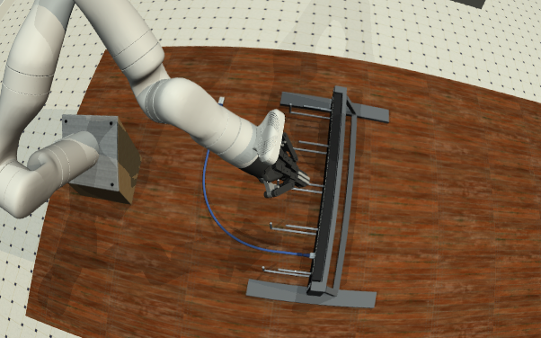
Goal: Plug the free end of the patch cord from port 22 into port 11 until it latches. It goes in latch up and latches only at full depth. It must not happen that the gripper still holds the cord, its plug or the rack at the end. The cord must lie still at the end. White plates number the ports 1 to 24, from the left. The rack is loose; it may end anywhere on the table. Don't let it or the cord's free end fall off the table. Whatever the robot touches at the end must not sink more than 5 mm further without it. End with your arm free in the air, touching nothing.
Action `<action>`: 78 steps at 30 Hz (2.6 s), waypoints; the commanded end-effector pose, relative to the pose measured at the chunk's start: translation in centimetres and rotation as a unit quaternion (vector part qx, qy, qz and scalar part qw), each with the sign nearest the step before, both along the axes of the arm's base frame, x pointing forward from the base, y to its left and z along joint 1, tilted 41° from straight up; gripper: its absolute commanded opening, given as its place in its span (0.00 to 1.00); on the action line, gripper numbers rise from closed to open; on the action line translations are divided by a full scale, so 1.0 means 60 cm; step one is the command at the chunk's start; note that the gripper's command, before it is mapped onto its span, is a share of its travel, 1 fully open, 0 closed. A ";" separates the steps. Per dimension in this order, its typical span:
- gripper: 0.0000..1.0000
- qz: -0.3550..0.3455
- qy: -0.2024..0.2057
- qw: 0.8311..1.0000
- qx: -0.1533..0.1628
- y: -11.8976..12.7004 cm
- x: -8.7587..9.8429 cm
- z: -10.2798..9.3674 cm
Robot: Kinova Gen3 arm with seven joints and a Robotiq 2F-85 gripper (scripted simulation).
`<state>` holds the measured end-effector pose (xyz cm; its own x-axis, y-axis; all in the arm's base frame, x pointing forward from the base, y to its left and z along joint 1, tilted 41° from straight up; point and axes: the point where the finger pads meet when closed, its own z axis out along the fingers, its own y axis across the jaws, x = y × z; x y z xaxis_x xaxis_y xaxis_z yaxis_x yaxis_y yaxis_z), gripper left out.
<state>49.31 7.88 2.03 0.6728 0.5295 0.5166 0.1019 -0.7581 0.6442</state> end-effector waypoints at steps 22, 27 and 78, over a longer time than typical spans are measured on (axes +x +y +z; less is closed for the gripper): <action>0.00 -0.010 0.001 1.000 -0.011 -0.040 0.032 -0.026; 0.00 -0.010 0.001 1.000 -0.010 -0.040 0.032 -0.026; 0.00 -0.010 0.001 1.000 -0.010 0.025 -0.083 0.063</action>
